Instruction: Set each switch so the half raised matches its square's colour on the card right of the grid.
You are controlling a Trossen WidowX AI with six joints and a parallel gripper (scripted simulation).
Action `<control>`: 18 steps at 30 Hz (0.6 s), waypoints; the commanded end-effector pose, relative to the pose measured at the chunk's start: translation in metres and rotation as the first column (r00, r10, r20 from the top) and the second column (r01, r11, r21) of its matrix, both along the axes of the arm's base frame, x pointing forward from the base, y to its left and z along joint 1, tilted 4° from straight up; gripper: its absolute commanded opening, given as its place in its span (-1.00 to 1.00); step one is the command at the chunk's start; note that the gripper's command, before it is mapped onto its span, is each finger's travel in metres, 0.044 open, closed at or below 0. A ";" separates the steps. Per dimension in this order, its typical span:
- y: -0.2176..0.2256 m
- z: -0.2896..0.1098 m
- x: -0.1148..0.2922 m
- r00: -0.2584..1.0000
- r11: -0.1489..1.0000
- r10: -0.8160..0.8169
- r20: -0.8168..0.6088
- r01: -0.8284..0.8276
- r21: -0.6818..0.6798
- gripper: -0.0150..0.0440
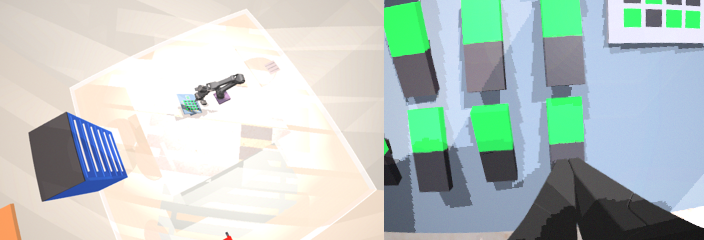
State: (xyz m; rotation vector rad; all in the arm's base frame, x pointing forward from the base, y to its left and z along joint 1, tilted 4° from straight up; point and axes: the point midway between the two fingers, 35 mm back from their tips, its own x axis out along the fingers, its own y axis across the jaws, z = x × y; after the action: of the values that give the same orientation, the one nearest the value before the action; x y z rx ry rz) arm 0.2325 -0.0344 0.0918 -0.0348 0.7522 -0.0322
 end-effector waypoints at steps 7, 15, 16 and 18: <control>0.000 -0.001 0.001 1.000 1.000 -0.005 0.000 0.005 0.001 -0.49; -0.001 -0.002 0.002 1.000 1.000 -0.005 0.000 0.005 0.001 -0.49; -0.001 -0.002 0.002 1.000 1.000 -0.005 0.000 0.005 0.001 -0.49; -0.001 -0.002 0.002 1.000 1.000 -0.005 0.000 0.005 0.001 -0.49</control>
State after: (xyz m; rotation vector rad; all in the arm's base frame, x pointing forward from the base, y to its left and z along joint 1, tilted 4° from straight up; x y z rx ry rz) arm 0.2340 -0.0345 0.0899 -0.0347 0.7535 -0.0323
